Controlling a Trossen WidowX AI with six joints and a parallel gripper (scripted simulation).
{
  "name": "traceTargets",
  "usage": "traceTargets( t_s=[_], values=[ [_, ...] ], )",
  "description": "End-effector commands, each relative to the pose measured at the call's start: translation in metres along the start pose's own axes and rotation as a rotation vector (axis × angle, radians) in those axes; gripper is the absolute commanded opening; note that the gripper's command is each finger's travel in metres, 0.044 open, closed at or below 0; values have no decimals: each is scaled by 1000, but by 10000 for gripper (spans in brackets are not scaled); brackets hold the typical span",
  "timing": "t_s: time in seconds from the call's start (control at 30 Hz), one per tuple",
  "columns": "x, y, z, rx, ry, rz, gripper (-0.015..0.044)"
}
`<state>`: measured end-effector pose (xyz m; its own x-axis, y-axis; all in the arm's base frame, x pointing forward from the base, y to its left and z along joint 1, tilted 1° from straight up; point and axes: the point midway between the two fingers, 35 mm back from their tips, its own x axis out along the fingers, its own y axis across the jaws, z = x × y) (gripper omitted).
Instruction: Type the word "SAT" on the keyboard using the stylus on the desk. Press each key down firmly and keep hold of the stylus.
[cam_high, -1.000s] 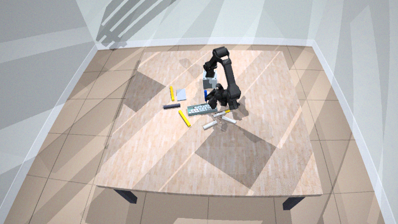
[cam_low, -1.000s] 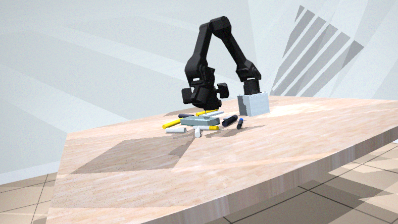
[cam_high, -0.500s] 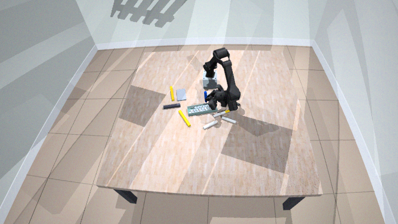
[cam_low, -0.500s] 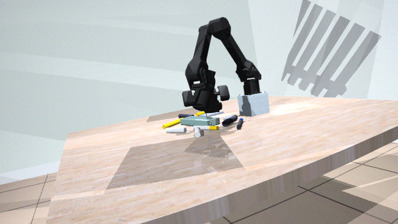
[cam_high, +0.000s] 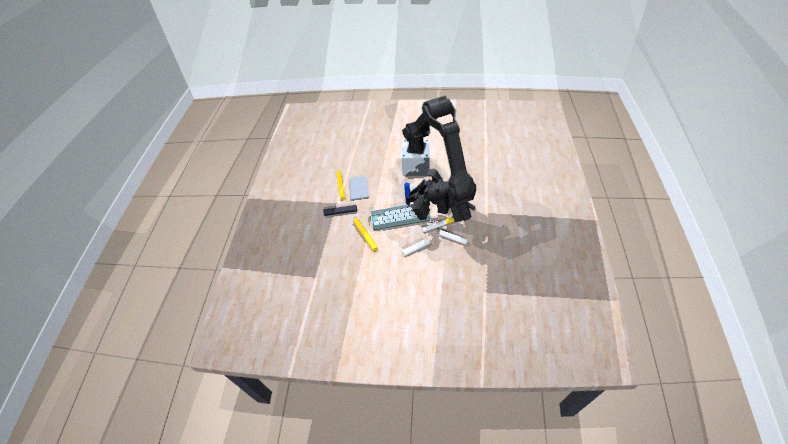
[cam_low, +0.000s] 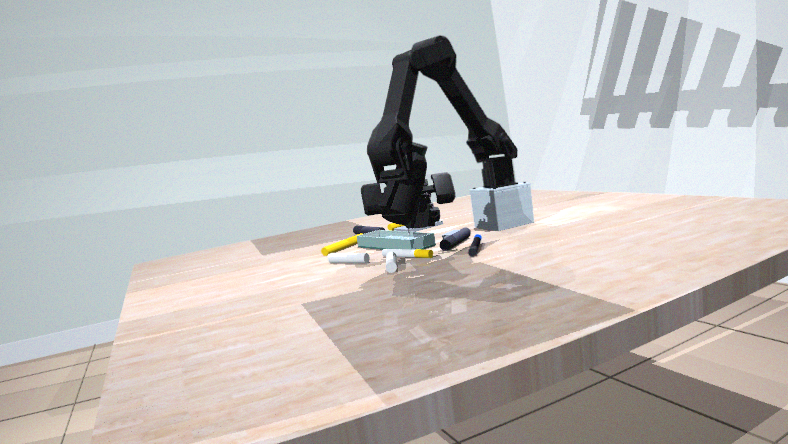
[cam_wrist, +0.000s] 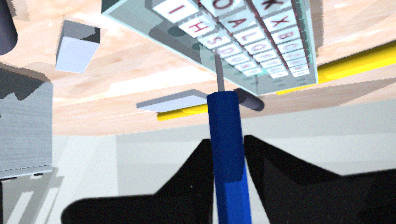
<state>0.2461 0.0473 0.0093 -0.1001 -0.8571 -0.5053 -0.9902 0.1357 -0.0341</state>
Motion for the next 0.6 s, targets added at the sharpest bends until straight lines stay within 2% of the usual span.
traceTargets(
  t_s=[0.0, 0.57],
  values=[
    [2, 0, 2, -8, 5, -2, 81],
    [6, 0, 8, -8, 5, -2, 81]
  ],
)
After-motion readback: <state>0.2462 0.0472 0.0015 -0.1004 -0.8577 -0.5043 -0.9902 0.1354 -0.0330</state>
